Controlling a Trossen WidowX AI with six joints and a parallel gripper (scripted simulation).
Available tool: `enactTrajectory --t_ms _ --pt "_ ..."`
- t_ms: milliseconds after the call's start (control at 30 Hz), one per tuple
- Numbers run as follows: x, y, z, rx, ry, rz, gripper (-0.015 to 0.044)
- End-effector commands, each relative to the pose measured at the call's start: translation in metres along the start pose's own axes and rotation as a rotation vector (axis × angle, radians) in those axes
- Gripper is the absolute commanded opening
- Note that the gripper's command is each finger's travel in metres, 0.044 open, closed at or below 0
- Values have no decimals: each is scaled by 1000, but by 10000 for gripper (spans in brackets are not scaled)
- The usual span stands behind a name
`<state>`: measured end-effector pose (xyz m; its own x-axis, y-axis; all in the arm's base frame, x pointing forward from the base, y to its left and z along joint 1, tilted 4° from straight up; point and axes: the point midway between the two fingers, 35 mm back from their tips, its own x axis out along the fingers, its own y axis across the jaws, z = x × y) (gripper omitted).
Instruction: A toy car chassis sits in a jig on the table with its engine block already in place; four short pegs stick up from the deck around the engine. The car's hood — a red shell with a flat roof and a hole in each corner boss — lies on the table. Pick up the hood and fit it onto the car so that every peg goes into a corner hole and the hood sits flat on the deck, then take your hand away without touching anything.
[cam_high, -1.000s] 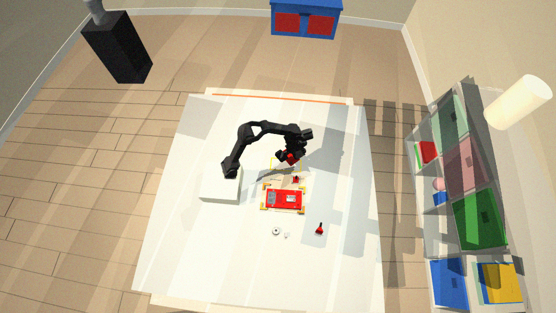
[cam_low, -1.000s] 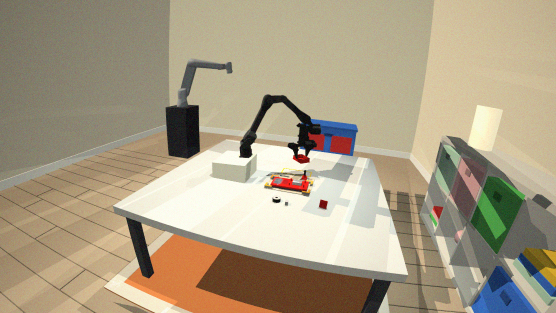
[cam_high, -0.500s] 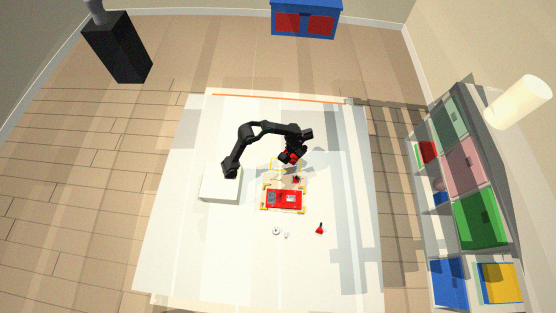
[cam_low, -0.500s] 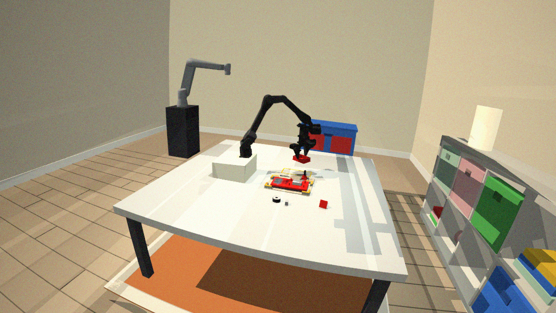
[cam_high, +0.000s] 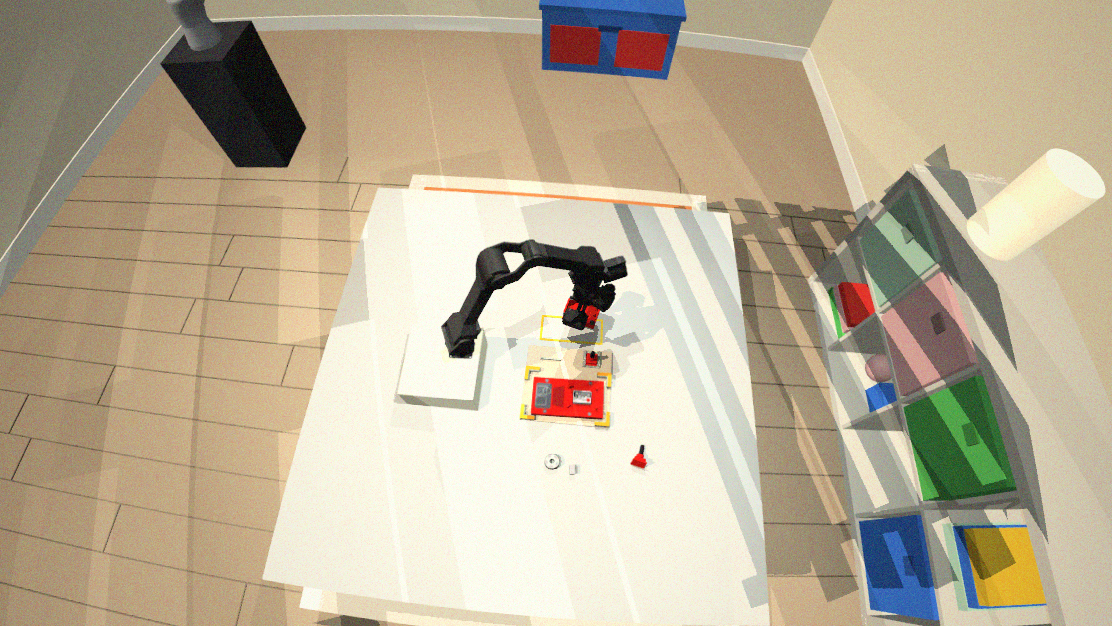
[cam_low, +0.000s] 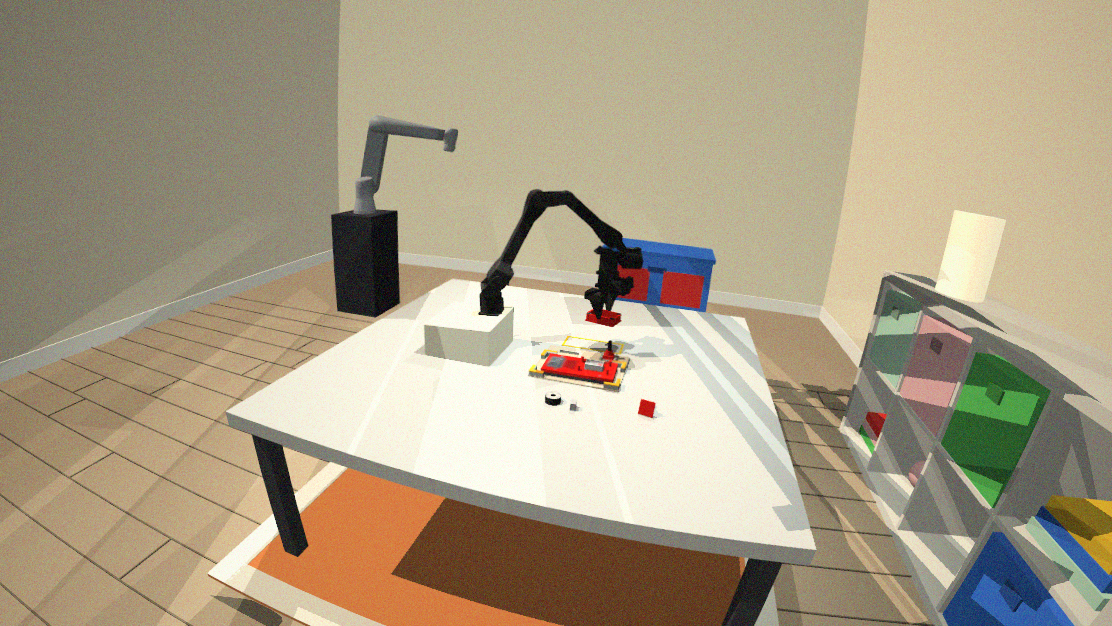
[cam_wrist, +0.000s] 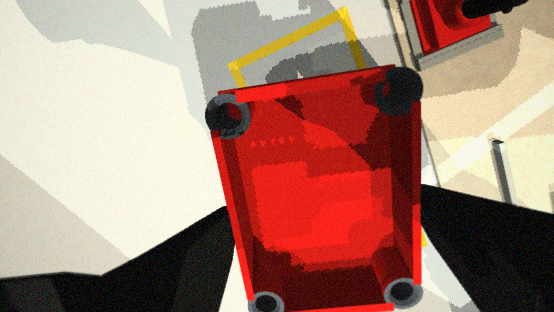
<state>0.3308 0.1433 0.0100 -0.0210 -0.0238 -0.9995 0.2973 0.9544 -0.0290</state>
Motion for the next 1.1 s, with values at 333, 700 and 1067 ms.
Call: enactTrajectory --t_ms 333,700,1067 --pt "0 0 1 -254 -3 -9 0" --pt "-1 0 2 -454 -3 -11 0" --pt "-1 1 3 -643 -2 -14 0"
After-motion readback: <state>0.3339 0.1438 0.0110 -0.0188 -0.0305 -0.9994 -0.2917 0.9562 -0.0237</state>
